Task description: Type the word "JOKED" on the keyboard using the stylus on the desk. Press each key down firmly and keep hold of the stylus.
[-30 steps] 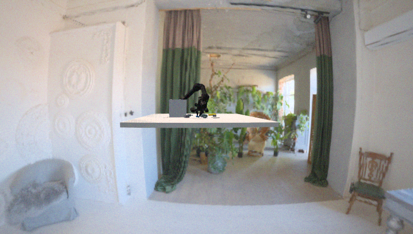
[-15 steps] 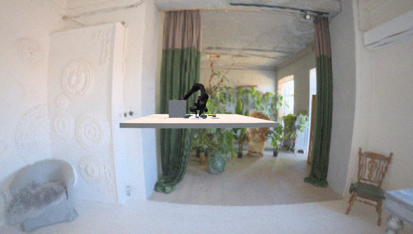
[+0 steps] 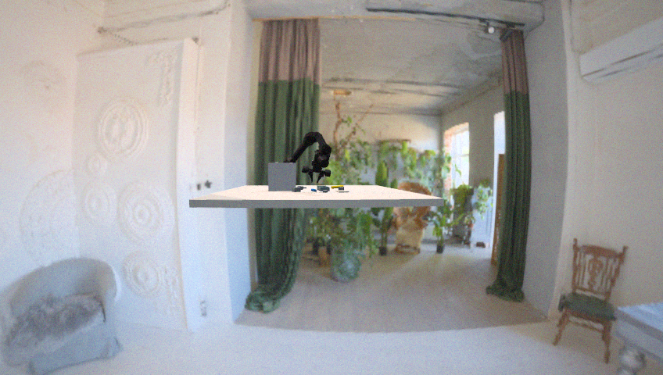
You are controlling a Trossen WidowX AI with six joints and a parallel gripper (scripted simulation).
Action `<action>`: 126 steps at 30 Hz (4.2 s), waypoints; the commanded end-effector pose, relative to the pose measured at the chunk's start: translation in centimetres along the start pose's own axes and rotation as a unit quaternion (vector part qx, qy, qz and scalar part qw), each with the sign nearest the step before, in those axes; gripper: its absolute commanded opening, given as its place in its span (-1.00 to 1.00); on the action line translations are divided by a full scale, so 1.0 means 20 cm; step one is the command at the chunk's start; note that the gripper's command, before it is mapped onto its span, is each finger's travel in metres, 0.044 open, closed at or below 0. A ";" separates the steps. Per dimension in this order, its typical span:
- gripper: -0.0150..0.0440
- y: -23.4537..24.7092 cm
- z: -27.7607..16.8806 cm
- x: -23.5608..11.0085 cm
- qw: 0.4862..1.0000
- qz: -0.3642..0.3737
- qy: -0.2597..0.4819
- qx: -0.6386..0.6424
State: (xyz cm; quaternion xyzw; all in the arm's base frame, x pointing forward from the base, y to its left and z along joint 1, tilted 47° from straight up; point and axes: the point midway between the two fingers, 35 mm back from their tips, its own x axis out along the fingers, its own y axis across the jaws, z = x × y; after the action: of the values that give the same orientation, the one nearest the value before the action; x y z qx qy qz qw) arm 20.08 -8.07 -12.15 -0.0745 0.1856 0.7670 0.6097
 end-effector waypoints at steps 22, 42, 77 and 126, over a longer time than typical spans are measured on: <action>0.02 0.03 0.11 0.05 0.581 -0.277 0.147 0.751; 0.02 0.05 0.18 0.07 0.132 -0.450 -0.085 0.879; 0.02 0.04 0.15 0.13 0.132 -0.449 -0.085 0.879; 0.02 0.01 0.09 0.28 0.132 -0.449 -0.085 0.880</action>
State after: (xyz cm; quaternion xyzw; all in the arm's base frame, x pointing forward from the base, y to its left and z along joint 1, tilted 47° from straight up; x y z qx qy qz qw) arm 18.88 -2.61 -12.13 0.5067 0.6127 -0.3280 0.5101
